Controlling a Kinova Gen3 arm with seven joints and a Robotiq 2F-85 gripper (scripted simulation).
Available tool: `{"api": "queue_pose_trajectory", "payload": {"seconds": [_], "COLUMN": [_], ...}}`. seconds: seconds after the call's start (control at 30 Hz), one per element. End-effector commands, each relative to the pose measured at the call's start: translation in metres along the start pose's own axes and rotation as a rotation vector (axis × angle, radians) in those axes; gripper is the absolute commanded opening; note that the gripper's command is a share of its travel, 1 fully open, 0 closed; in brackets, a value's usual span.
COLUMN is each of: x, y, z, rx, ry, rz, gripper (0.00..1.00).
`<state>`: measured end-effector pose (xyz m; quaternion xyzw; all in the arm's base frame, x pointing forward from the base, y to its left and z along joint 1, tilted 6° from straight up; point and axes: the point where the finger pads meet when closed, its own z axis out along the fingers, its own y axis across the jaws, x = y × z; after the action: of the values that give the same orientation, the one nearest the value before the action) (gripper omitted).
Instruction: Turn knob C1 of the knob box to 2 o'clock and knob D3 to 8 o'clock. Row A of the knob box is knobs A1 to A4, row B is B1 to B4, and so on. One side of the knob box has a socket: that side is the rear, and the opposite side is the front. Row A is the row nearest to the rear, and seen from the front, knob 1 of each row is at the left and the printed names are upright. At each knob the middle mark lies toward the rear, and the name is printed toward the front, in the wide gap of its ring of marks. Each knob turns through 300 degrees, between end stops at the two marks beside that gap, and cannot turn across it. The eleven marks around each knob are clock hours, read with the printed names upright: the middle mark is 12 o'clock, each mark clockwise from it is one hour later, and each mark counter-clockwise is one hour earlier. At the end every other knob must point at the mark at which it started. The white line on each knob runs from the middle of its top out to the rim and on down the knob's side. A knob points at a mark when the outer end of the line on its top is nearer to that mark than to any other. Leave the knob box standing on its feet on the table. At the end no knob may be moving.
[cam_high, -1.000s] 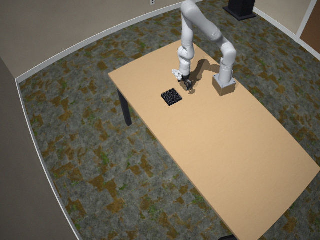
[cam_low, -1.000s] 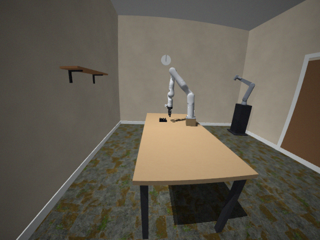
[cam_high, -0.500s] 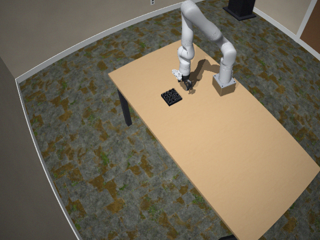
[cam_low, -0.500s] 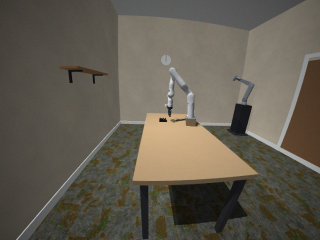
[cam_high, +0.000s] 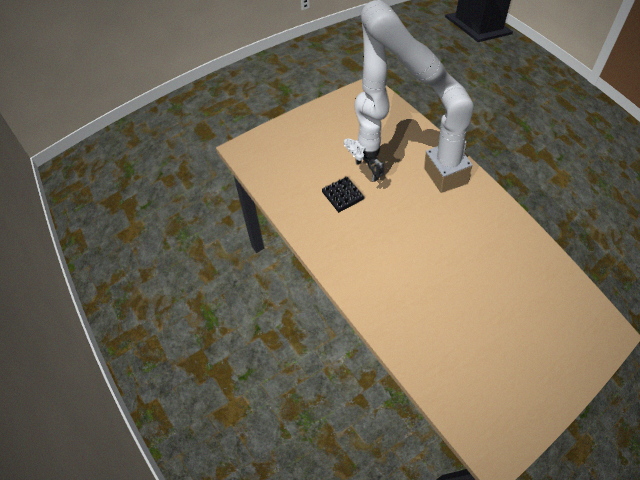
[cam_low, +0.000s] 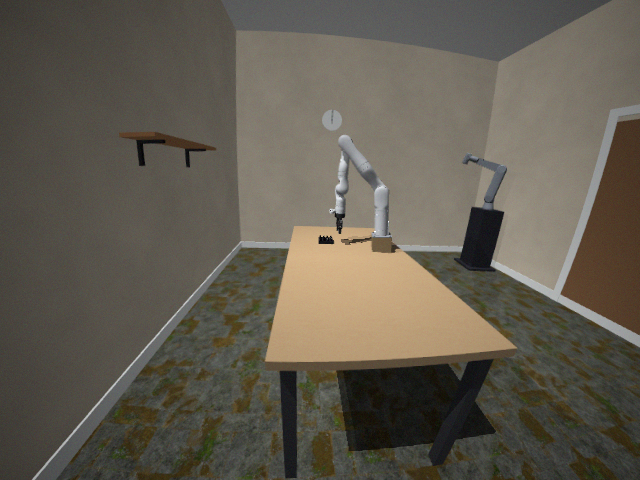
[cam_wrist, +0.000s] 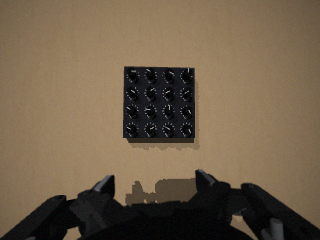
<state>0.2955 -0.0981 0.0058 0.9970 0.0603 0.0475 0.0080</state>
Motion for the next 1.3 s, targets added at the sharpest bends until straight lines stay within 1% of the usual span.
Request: {"api": "queue_pose_trajectory", "payload": {"seconds": [0.0,1.17,1.27], "x": [0.0003,0.0005,0.0087], "y": [0.0001,0.0001,-0.0009], "z": [-0.0003,-0.0003,-0.0009], "rx": [0.0,-0.001,-0.003], "ry": [0.001,0.001,0.001], "rz": [0.0,0.0,-0.001], "gripper": [1.0,1.0,1.0]}}
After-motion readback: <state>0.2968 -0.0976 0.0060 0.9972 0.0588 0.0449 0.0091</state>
